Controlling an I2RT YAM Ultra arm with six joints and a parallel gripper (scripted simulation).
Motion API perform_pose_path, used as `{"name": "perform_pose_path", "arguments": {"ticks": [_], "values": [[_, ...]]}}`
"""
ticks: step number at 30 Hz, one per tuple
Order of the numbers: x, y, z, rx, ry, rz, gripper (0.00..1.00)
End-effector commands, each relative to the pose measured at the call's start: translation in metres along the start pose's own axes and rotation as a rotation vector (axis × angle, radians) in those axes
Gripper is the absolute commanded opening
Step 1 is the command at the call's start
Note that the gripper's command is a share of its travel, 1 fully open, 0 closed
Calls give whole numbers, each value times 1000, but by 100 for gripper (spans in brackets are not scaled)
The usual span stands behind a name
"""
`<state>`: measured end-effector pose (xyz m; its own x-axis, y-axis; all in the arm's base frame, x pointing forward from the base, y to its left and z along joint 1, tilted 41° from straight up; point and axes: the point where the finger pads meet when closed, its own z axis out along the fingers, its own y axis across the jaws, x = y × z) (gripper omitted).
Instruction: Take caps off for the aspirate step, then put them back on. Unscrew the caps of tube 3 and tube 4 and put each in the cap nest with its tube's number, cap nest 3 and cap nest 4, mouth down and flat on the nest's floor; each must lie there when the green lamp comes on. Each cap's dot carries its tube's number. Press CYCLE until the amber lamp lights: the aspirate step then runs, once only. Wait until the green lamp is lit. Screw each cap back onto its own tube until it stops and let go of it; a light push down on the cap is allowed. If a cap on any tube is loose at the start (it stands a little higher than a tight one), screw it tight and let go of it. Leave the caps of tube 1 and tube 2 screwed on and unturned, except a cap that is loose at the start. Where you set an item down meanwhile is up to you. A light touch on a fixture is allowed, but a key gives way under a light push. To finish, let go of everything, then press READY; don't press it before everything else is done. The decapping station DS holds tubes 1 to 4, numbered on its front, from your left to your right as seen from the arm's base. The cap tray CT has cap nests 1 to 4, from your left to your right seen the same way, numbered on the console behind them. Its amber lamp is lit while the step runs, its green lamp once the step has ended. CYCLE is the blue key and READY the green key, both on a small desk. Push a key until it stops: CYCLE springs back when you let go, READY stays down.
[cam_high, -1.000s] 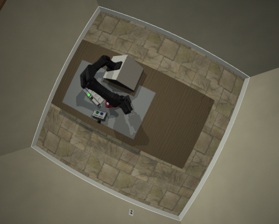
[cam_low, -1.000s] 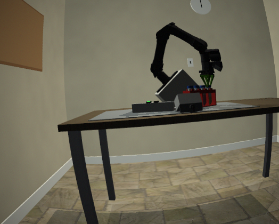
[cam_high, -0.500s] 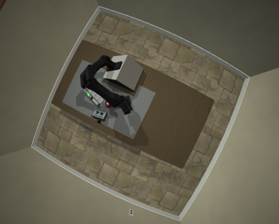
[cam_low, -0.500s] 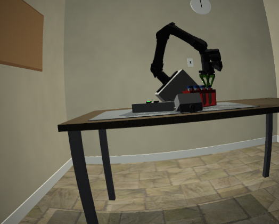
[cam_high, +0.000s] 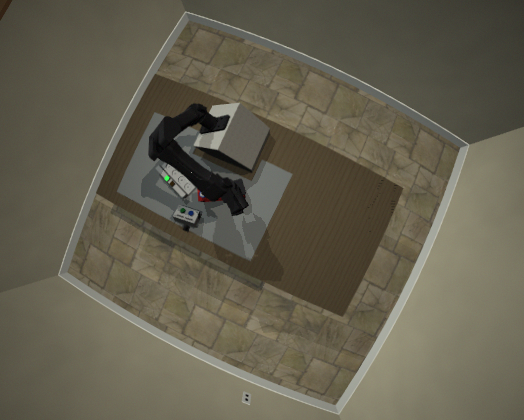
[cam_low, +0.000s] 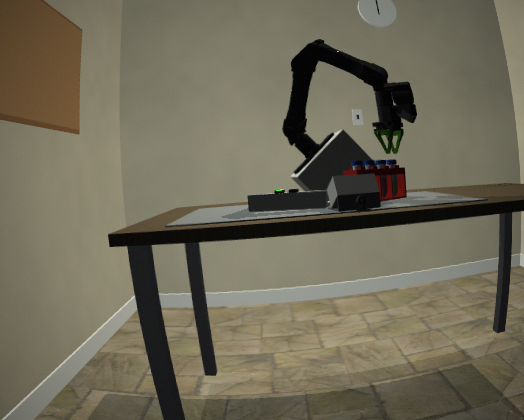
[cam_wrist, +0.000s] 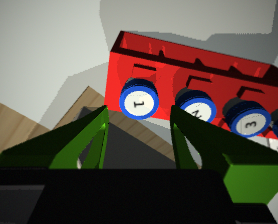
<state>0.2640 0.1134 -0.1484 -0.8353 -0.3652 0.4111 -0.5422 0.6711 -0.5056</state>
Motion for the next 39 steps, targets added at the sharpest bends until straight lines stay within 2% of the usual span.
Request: {"name": "perform_pose_path", "arguments": {"ticks": [1,7,11,12,14,24,36,39], "values": [[2,1,-13,6,3,-2,49],[2,1,-17,6,3,-2,49],[9,-32,-17,6,4,-336,49],[10,-40,-17,6,4,-371,49],[13,-50,-17,6,5,-372,49],[13,-50,-17,6,4,-372,49],[13,-50,18,7,5,-371,49],[13,-50,18,7,5,-371,49]]}}
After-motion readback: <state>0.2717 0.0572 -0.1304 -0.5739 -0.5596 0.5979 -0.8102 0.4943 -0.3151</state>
